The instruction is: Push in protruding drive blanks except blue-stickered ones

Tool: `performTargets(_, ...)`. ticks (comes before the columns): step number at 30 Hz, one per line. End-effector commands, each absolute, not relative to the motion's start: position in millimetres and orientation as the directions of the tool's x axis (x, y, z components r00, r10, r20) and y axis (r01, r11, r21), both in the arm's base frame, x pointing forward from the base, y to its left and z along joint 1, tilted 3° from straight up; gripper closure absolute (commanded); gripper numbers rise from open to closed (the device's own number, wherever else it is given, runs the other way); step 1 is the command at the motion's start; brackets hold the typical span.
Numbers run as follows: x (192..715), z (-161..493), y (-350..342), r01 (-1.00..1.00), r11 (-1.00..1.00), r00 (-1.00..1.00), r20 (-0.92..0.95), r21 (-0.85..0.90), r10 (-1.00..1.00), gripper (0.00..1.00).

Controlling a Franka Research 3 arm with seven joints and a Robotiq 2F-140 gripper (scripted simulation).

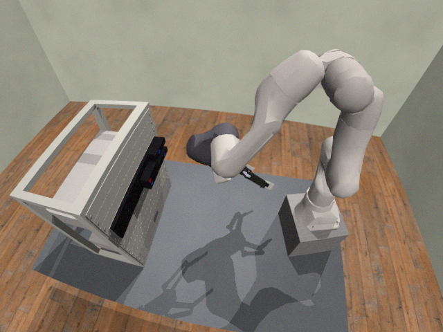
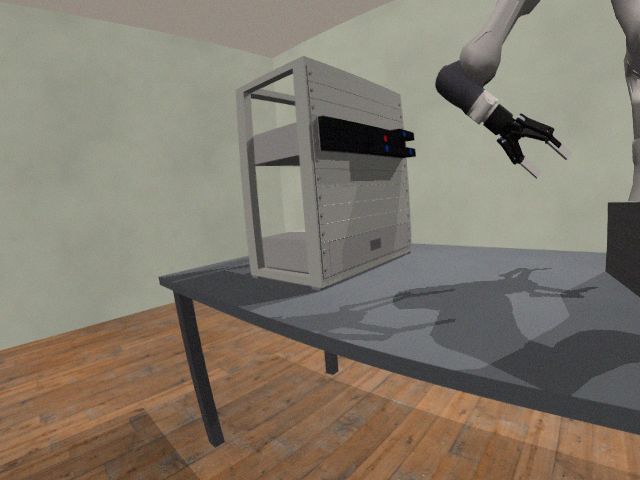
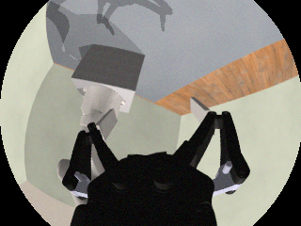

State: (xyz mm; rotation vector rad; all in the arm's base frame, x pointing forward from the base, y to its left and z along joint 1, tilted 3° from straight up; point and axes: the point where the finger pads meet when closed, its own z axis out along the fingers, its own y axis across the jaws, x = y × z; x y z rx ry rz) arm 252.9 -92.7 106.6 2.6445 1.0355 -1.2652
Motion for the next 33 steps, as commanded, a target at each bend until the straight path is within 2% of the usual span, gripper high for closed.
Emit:
performTargets(1,251.5,101.8,-72.0,0.489,-0.842,0.562,-0.656,-0.229,0.504,0.0)
performTargets(21,267.6,113.8,6.0,0.119,-0.924,0.835,-0.466,-0.364,0.291,0.0)
performTargets(33,304.0,145.7,60.5,-0.173,-0.821,0.927,-0.371,-0.543,0.05,0.0)
